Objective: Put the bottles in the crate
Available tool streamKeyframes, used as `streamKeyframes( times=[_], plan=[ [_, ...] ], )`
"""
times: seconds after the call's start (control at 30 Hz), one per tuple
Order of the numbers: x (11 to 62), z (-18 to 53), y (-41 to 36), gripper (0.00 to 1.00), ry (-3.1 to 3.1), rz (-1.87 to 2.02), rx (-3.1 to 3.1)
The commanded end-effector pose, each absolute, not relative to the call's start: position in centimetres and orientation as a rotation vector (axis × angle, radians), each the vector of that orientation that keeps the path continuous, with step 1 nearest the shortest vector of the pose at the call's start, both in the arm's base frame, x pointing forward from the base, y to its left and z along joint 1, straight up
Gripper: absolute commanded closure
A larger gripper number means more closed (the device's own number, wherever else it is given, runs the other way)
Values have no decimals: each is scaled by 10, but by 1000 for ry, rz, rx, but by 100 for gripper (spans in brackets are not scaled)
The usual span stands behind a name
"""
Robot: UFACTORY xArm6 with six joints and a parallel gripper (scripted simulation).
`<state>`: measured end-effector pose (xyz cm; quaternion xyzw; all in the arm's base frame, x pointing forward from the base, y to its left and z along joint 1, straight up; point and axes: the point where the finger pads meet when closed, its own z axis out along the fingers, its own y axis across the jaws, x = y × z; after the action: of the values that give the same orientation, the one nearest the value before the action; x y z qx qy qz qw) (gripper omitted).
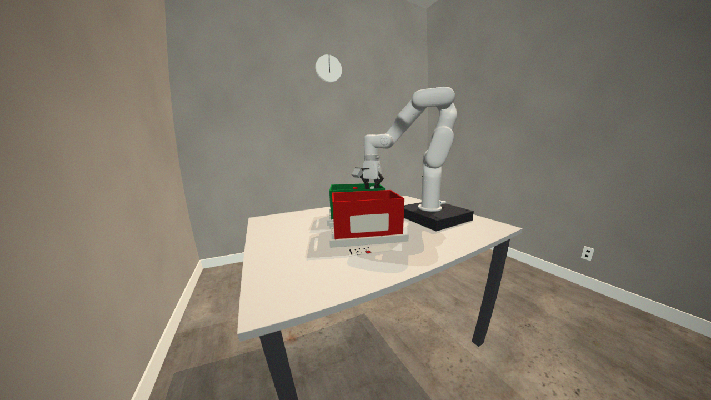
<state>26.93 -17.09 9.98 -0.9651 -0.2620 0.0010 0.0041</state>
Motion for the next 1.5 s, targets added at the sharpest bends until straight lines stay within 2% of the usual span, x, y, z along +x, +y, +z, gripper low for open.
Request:
streamKeyframes(
  times=[0.0,0.23,0.27,1.47],
  plan=[
    [271,101,-172,35,-822,-2,-3027],
    [271,101,-172,35,-822,-2,-3027],
    [271,104,-172,100,-822,-2,-3027],
    [271,104,-172,100,-822,-1,-3027]
  ],
)
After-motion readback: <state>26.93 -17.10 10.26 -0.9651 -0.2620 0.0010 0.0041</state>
